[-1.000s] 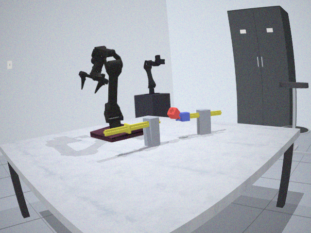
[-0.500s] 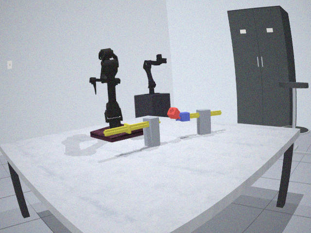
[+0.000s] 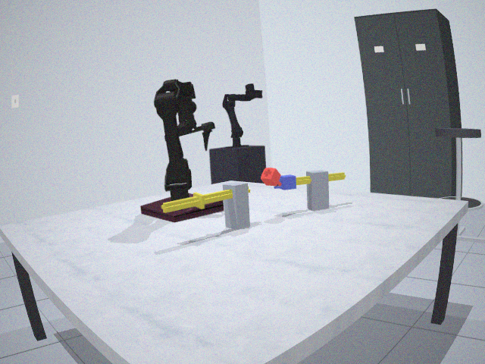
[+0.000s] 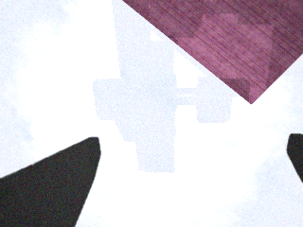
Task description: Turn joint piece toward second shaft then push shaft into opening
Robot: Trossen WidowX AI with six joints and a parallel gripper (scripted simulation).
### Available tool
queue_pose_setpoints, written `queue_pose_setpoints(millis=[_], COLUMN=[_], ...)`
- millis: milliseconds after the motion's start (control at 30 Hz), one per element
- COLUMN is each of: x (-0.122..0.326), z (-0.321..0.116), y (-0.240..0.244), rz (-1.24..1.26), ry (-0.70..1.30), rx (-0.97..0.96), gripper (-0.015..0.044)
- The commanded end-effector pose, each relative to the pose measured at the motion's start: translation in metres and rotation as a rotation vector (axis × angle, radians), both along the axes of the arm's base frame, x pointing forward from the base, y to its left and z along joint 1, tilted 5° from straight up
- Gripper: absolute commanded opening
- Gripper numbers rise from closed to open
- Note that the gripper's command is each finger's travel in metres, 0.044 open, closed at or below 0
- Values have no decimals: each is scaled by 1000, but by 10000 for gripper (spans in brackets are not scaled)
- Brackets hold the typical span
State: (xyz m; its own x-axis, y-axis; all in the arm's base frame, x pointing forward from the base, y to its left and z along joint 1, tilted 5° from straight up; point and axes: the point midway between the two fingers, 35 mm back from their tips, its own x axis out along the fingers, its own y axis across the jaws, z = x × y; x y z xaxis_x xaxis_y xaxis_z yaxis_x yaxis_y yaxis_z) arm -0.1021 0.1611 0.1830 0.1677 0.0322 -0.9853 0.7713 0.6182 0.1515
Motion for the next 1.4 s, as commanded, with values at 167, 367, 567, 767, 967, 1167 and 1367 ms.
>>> queue_pose_setpoints(millis=[167,367,567,767,967,1167,1367], x=[72,121,170,217,258,289,313], z=[-13,-15,-14,-11,-6,1,6], y=[28,35,32,20,3,-17,-36], rz=[-188,-288,-384,-472,-527,-558,-568], ry=[-262,-440,-616,-786,-948,-1079,-1182], rx=[39,36,8,-45,-121,-200,-280], gripper=[440,440,440,440,440,440,440])
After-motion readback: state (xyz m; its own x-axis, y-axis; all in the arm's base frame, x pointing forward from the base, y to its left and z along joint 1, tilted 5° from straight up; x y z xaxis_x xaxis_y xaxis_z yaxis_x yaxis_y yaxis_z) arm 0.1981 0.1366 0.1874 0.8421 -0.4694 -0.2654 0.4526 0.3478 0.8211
